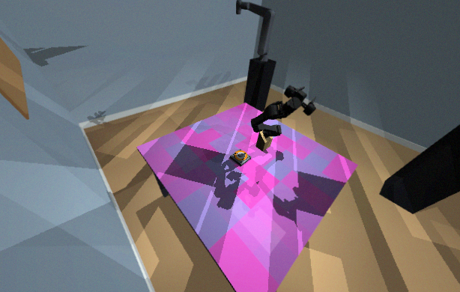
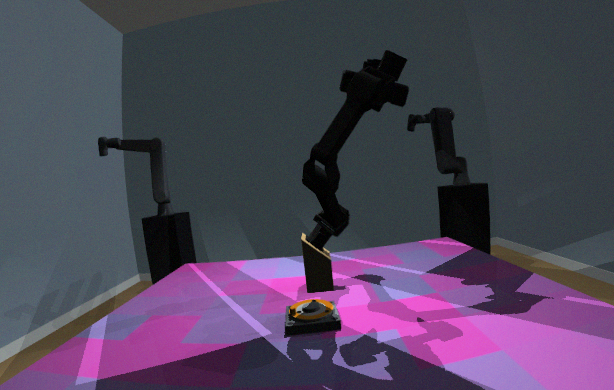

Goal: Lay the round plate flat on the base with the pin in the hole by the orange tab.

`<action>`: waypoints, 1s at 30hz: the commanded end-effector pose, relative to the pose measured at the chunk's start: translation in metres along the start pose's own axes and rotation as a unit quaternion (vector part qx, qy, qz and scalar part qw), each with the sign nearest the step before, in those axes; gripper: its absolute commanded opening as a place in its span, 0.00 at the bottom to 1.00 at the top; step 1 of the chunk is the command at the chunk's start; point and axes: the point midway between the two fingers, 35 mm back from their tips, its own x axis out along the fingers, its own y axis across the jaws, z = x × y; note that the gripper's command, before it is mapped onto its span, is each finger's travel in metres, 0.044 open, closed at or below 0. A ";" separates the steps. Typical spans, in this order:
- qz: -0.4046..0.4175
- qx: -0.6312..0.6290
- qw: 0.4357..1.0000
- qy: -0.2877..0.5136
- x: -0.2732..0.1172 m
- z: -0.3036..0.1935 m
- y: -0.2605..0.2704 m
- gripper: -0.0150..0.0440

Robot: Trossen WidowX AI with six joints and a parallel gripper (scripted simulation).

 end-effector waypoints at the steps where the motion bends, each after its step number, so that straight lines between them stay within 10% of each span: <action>1: 0.000 0.002 1.000 0.006 0.004 -0.002 -0.002 0.89; 15: -0.188 0.025 0.952 0.242 0.144 -0.091 -0.105 0.26; 30: -0.411 0.120 0.805 0.411 0.113 -0.215 -0.267 0.25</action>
